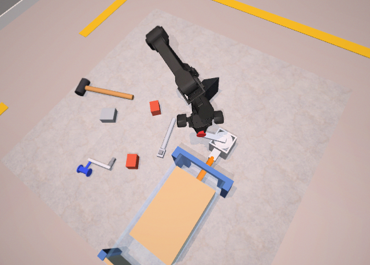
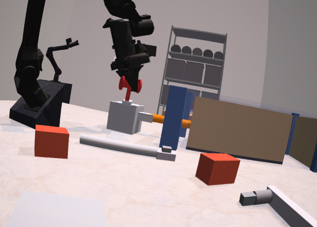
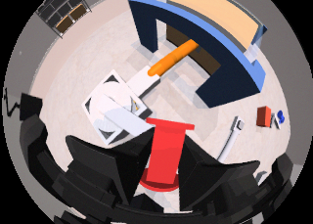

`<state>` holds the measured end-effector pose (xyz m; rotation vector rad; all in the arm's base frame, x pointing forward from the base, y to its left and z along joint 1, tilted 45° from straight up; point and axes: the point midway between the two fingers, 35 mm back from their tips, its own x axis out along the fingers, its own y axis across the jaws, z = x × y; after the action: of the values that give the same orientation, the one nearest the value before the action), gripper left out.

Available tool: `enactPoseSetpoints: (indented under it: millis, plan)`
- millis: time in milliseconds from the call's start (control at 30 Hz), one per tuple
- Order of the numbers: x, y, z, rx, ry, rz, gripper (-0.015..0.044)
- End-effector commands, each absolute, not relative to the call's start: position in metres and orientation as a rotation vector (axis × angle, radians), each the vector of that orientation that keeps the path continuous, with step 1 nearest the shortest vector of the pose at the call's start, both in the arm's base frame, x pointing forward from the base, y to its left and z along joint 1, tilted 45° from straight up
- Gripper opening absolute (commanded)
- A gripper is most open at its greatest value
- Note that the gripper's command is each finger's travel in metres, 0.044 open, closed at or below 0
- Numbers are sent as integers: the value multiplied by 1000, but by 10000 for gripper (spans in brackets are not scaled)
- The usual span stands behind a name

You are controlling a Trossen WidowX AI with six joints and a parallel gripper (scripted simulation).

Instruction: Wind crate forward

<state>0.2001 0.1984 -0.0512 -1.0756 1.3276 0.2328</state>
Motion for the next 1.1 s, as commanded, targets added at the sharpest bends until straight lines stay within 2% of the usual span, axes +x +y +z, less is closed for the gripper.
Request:
enactPoseSetpoints:
  millis: [0,1067]
  plan:
    - [211,201,-56,-1074,1316,223,0]
    - [245,226,-80,-1073,1313,223,0]
